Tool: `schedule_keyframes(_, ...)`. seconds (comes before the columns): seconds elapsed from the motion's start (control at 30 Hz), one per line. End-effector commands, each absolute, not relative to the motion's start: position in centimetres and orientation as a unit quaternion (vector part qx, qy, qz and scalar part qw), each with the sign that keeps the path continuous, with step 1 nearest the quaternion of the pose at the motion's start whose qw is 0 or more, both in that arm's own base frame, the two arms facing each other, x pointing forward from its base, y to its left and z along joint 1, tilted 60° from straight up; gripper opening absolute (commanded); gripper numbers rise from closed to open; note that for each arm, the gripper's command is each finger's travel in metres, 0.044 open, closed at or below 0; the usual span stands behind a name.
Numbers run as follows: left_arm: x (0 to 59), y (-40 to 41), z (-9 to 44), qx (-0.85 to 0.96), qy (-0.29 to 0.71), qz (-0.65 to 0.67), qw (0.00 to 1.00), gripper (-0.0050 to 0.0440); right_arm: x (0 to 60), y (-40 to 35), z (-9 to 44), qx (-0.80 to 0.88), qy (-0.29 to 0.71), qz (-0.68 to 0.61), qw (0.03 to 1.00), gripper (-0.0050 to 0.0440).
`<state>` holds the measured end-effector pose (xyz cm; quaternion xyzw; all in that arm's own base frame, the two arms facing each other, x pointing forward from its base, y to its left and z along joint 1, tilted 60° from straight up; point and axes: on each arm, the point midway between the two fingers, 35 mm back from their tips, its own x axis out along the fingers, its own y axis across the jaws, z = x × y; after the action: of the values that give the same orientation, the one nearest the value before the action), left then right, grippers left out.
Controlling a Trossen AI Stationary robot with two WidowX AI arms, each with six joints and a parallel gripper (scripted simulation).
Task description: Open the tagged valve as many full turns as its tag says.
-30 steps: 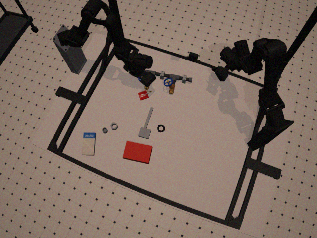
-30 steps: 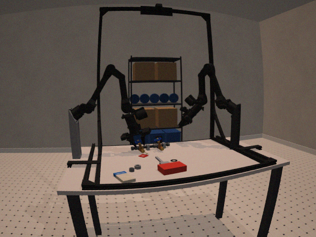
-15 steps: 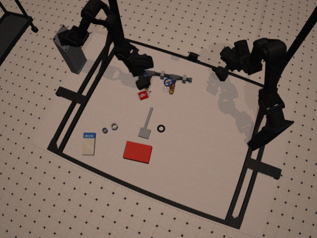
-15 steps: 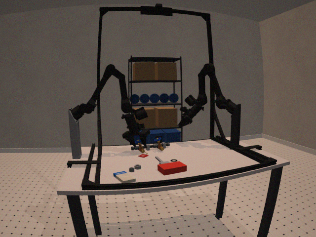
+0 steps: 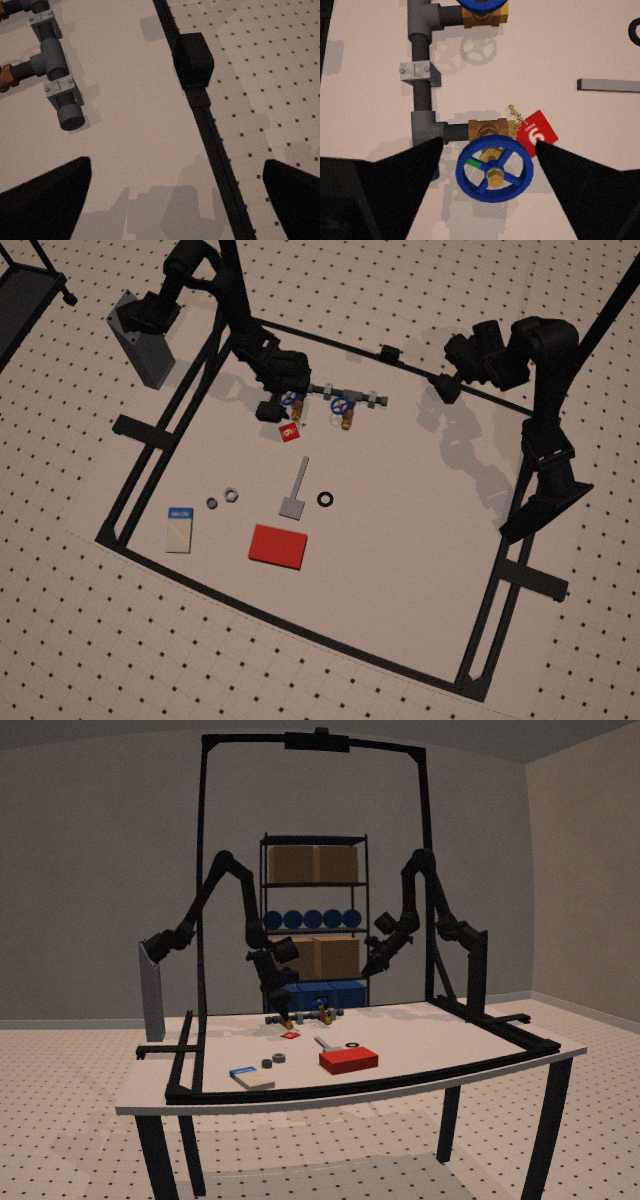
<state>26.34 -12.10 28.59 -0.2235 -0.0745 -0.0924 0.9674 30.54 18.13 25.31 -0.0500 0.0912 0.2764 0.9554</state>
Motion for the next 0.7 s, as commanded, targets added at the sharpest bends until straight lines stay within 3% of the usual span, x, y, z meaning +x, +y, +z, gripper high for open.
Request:
schedule_keyframes(0.0,26.34,-12.10,28.59,-0.223,-0.074,-0.092,0.967,0.0400,30.55,18.13,25.31,0.057,0.122,0.264,0.955,0.0400)
schedule_keyframes(0.3,26.34,-12.10,28.59,-0.223,-0.074,-0.092,0.967,0.0400,30.55,18.13,25.31,0.247,0.172,0.234,0.924,0.0400)
schedule_keyframes(0.57,26.34,-12.10,28.59,-0.223,-0.074,-0.092,0.967,0.0400,30.55,18.13,25.31,0.249,0.173,0.234,0.924,0.0400)
schedule_keyframes(0.67,26.34,-12.10,28.59,-0.223,-0.074,-0.092,0.967,0.0400,30.51,18.10,25.31,0.238,0.170,0.237,0.927,0.0328)
